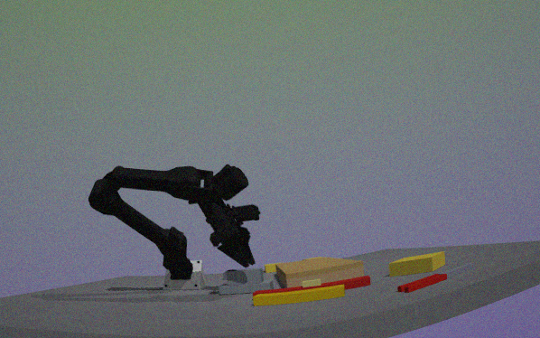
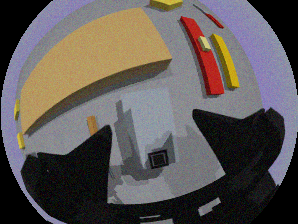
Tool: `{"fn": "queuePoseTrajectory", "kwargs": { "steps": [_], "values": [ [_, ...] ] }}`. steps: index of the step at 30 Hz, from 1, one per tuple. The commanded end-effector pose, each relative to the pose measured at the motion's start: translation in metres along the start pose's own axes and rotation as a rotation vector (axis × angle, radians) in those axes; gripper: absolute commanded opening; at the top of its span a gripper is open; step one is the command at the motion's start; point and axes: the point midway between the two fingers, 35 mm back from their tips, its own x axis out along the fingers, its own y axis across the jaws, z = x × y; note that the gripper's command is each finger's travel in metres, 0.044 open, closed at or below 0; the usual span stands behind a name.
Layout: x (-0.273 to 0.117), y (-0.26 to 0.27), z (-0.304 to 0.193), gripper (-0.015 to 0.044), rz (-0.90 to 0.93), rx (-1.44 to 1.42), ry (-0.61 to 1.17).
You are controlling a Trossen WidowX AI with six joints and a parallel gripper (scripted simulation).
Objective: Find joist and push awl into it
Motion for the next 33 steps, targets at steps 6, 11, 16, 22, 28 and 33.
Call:
{"fn": "queuePoseTrajectory", "kwargs": {
  "steps": [6, 11, 16, 22, 28, 33],
  "values": [
    [0.014, 0.002, -0.008, 0.0440, 0.004, -0.004, 0.004],
    [0.021, 0.001, -0.011, 0.0440, 0.003, -0.004, 0.003],
    [0.028, 0.001, -0.015, 0.0440, 0.000, -0.005, 0.001],
    [0.034, 0.000, -0.019, 0.0440, -0.003, -0.007, -0.001],
    [0.034, 0.000, -0.019, 0.0322, -0.003, -0.007, -0.001],
    [0.034, 0.000, -0.019, 0.0288, -0.003, -0.007, -0.001]
  ]
}}
